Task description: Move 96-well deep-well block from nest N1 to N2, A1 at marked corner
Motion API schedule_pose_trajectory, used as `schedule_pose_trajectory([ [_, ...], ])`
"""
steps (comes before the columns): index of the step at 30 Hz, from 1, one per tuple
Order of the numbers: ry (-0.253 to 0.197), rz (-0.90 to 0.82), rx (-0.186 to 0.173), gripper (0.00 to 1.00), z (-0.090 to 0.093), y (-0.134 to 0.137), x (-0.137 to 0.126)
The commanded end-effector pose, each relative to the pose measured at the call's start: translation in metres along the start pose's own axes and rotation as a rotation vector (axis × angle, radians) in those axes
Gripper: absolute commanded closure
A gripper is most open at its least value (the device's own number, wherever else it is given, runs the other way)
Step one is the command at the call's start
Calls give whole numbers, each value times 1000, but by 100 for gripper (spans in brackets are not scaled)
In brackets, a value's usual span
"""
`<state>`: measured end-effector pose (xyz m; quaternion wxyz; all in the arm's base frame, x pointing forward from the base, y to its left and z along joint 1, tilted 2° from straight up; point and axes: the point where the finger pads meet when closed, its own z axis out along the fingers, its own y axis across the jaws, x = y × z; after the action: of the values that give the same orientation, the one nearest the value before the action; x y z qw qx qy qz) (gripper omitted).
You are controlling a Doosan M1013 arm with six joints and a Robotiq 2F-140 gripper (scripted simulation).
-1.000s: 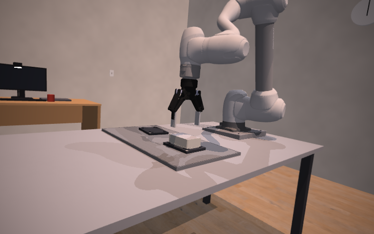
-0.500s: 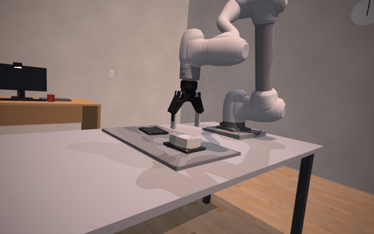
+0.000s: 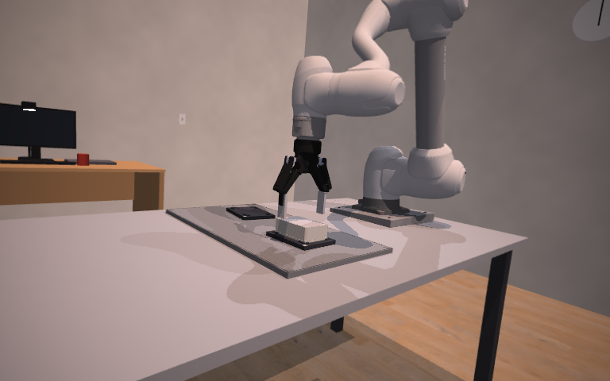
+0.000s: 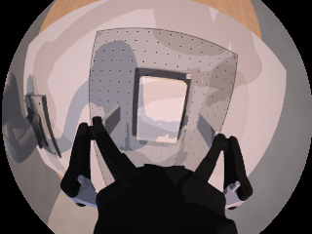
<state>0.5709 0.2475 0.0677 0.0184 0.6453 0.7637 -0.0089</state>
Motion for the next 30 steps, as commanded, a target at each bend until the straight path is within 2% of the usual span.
schedule_pose_trajectory([
  [1,0,0,0,0,4,0,0],
  [25,0,0,0,0,40,0,0],
  [30,0,0,0,0,40,0,0],
])
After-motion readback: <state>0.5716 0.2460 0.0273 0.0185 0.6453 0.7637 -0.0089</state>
